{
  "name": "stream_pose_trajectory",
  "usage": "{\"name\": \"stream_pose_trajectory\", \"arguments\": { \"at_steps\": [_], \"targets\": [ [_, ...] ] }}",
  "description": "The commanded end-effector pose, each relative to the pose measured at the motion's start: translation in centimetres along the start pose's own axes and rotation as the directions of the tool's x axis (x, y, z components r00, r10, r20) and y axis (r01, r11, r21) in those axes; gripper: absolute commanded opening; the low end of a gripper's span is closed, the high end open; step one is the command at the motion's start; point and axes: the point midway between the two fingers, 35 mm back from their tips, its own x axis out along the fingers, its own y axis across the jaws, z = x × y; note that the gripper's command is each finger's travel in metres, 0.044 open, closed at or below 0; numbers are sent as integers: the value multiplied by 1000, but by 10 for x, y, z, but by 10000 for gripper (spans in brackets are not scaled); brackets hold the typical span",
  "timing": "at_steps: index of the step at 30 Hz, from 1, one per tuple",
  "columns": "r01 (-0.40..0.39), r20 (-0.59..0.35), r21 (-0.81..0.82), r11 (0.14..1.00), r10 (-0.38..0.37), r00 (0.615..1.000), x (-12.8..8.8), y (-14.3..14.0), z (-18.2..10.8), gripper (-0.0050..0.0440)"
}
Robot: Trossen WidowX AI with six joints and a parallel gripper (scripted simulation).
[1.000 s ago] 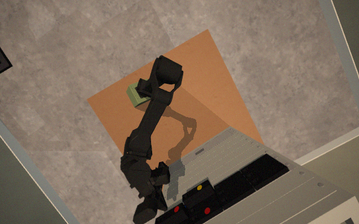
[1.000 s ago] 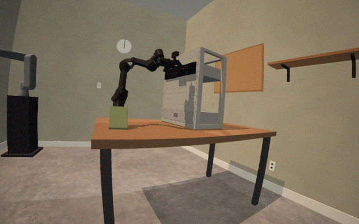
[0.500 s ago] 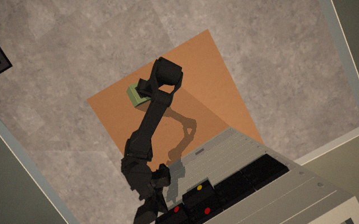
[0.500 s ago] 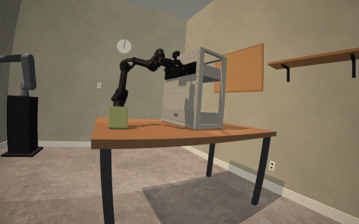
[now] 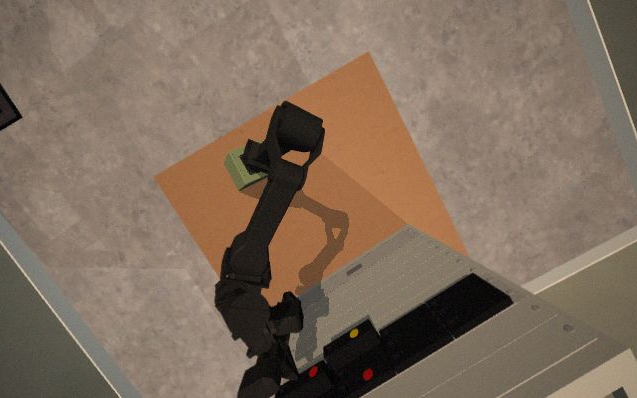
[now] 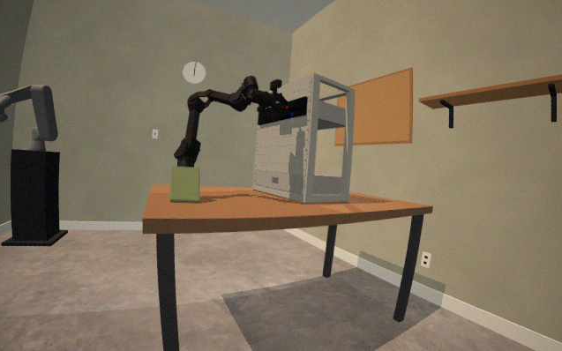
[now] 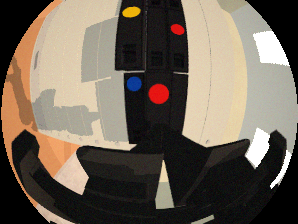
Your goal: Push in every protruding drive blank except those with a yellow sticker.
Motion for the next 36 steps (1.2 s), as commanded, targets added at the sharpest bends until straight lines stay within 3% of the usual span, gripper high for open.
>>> {"name": "stream_pose_trajectory", "arguments": {
  "at_steps": [1, 36],
  "targets": [
    [13, 5, -18, 1000, -13, 1000, 0, -8, 4, 0],
    [13, 5, -18, 1000, -13, 1000, 20, -9, 4, 0]
  ]
}}
